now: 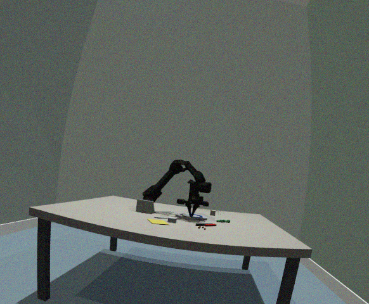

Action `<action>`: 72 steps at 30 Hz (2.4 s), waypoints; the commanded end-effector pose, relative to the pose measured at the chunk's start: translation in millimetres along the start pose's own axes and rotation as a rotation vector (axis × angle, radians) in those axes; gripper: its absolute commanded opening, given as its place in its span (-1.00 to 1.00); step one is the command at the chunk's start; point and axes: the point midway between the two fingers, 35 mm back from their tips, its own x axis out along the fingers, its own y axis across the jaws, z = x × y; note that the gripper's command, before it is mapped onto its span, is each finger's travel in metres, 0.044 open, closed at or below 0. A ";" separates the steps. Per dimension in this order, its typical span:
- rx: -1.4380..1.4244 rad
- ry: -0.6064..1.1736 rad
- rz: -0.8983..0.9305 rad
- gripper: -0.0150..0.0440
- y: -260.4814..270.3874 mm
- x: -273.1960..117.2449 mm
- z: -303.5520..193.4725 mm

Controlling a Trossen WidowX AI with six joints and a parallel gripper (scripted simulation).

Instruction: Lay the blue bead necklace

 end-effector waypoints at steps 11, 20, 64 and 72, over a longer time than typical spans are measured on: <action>0.003 0.011 -0.005 -0.49 -0.6 3.0 -2.8; 0.000 0.000 0.000 0.31 0.0 0.1 -0.1; 0.047 0.007 -0.005 0.29 16.9 -25.2 -49.7; 0.097 0.013 -0.005 -0.08 28.4 -37.2 -111.2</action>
